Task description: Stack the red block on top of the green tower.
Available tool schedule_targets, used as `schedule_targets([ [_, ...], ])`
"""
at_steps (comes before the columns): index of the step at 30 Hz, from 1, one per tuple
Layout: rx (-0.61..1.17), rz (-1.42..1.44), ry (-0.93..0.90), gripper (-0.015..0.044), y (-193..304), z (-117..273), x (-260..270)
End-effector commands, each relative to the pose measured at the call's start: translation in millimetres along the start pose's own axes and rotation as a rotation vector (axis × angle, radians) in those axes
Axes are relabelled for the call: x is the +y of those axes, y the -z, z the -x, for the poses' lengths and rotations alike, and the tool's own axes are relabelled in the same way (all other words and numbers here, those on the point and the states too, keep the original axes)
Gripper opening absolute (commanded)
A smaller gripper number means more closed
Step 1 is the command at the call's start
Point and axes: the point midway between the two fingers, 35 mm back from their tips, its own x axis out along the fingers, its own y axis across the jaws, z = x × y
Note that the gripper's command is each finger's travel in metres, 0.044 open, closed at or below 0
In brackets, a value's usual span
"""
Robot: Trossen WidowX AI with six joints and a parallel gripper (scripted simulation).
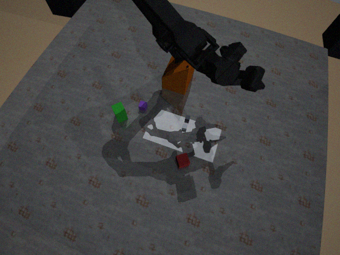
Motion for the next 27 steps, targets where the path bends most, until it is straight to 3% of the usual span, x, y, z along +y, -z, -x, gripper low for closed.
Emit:
schedule_targets([
  [1, 0.004, -0.009, -0.002, 0.0426, 1.1, 0.1, -0.4],
  [14, 0.321, -0.701, -0.091, 0.0440, 86.5, 19.6, -17.3],
  [27, 0.704, -1.331, -0.046, 0.0440, 167.6, 57.5, -17.2],
])
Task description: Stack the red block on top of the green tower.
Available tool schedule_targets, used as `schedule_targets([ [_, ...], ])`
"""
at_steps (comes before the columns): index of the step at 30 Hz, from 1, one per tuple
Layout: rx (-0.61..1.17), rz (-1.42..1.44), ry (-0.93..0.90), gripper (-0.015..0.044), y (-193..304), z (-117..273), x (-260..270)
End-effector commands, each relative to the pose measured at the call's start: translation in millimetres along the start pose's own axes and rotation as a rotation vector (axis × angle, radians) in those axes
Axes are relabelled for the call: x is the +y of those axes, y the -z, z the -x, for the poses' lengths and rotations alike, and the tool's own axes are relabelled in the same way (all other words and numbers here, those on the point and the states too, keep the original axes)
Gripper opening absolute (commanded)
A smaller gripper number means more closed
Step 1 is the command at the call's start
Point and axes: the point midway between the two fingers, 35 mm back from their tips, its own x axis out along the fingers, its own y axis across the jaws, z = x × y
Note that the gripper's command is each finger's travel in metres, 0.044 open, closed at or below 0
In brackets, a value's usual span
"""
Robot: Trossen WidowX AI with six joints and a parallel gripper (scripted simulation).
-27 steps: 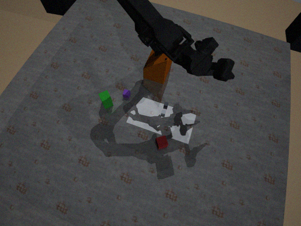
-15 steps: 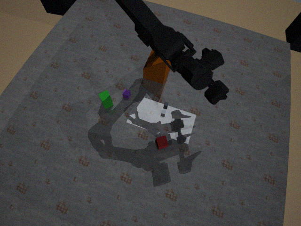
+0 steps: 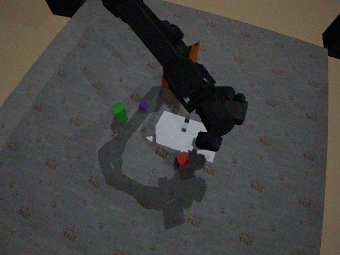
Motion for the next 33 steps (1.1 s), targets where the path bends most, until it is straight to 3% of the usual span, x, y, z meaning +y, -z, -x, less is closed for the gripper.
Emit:
schedule_targets([
  [1, 0.113, -0.222, 0.040, 0.0440, 15.2, 0.2, -26.4],
  [17, 0.445, -0.866, 0.309, 0.0440, 71.7, 15.4, -99.2],
  [28, 0.456, -0.889, 0.324, 0.0440, 74.4, 15.7, -102.1],
  [33, 0.456, -0.889, 0.325, 0.0440, 89.0, -12.0, -105.7],
])
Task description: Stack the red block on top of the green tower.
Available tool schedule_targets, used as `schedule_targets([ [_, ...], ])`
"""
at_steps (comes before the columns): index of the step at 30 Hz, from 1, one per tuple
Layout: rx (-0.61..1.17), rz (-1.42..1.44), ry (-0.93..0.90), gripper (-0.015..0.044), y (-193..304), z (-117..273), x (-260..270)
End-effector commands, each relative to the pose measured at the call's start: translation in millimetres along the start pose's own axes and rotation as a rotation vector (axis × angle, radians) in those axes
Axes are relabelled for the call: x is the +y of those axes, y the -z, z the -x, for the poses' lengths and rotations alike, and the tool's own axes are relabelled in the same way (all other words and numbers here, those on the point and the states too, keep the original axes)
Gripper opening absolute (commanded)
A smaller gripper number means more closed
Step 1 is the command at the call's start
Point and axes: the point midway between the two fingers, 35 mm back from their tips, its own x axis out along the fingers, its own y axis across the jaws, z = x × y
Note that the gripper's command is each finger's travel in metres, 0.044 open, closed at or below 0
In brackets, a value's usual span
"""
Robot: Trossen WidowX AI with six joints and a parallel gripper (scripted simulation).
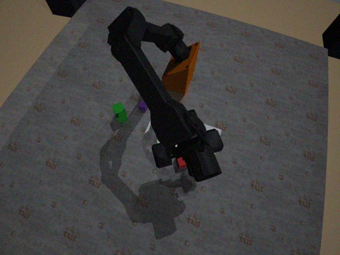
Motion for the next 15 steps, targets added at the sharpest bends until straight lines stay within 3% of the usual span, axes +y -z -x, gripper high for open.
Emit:
schedule_targets([
  [1, 0.019, 0.008, 0.004, 0.0440, 2.5, -32.5, 1.1],
  [15, 0.020, 0.008, 0.005, 0.0440, 4.9, -52.6, 0.5],
])
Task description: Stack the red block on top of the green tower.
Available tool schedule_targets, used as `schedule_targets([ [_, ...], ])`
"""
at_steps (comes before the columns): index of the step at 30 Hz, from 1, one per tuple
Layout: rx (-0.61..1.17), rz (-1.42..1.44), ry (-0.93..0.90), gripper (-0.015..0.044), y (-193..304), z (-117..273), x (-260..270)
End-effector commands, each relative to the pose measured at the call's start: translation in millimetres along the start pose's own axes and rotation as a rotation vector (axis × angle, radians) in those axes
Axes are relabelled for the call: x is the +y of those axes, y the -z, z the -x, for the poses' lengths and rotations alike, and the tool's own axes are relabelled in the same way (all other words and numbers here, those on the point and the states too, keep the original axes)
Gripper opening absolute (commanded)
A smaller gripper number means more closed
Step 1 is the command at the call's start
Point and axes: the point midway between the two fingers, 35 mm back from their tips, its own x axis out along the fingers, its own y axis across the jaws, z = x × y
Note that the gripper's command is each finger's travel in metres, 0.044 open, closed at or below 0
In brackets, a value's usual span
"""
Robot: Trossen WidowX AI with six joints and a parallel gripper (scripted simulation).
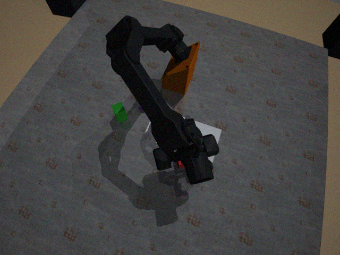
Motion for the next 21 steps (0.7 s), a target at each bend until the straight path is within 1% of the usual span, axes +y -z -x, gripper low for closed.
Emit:
schedule_targets([
  [1, 0.006, 0.009, 0.002, 0.0440, 1.4, -8.5, 0.1],
  [21, 0.007, 0.009, 0.004, 0.0440, 2.2, -40.9, -0.4],
])
